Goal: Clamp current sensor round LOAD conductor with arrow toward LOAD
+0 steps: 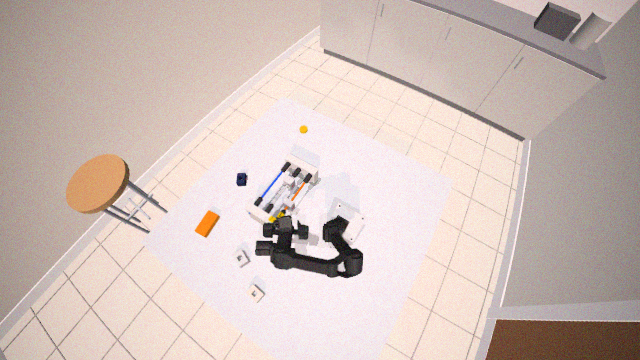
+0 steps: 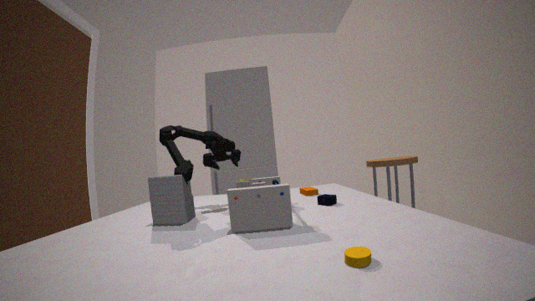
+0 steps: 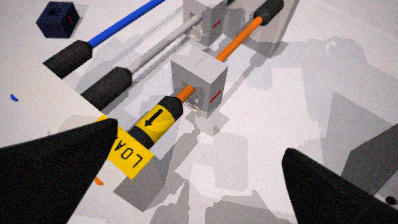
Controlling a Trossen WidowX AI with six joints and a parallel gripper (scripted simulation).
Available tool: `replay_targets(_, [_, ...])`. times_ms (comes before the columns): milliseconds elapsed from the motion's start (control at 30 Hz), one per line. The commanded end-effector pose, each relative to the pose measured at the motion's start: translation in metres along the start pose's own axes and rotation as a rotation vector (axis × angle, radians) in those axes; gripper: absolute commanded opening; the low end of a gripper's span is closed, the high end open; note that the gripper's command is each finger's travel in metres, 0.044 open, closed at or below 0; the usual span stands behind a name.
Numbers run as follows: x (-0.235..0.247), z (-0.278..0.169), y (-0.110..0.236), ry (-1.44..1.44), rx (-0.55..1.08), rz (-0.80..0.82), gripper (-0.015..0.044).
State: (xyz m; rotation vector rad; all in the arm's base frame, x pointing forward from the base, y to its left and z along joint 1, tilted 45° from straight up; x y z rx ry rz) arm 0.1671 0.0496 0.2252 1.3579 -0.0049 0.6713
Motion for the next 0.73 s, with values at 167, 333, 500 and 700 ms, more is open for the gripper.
replay_targets(167, [-0.001,-0.001,0.003,-0.004,-0.015,0.026,0.0440])
replay_targets(333, [-0.001,-0.001,0.003,-0.004,-0.015,0.026,0.0440])
replay_targets(500, [-0.001,-0.001,0.003,-0.004,-0.015,0.026,0.0440])
replay_targets(700, [0.002,0.003,-0.005,0.003,0.038,-0.048,0.0440])
Point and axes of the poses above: the point midway between the two fingers, 35 mm back from their tips, its own y axis back along the fingers, its own x axis across the jaws, z = x × y, the point moved 5 cm from there along y, back along the fingers, and after that the axes turned 8 degrees about y, right-handed, at the moved point
